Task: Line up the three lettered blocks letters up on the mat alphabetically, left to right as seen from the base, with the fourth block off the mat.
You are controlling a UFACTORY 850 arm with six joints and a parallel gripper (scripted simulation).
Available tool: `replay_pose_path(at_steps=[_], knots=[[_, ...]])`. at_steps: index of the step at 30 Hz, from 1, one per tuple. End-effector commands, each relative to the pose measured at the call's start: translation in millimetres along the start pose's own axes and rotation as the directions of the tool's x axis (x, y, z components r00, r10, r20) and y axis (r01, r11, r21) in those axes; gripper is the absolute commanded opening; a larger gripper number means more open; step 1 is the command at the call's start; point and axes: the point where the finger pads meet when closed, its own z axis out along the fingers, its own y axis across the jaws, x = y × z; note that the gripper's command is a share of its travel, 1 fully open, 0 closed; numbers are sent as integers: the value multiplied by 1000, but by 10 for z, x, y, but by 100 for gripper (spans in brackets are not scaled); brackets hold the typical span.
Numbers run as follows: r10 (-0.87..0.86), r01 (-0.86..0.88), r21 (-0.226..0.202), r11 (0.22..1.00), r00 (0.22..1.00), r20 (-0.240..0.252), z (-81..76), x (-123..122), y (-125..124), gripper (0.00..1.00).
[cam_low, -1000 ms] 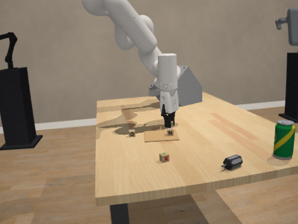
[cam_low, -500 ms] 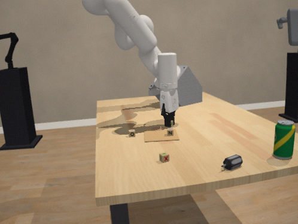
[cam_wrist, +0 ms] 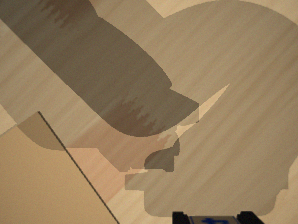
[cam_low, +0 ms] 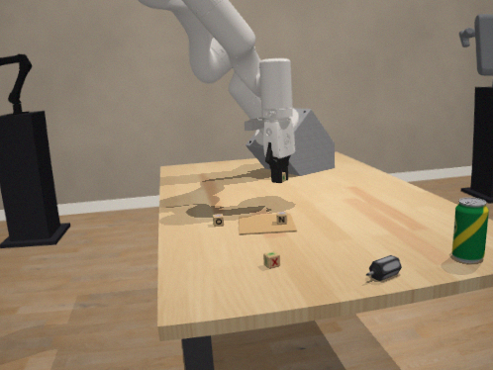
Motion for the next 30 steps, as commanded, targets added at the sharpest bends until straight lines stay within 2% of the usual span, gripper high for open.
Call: replay_pose_path(at_steps=[1,16,19,23,29,30], knots=[[0,0,0,1000,1000,-3,-169,-2,-11,23],[-11,11,0,1000,1000,-3,-201,-13,-40,23],[-67,67,0,998,998,-5,-200,-67,-194,23],[-204,204,-1,979,979,-7,-204,-181,-574,23],[-351,351,-2,936,936,-6,-220,-276,-1008,23],[-351,351,-2,936,936,-6,-220,-276,-1008,23]])
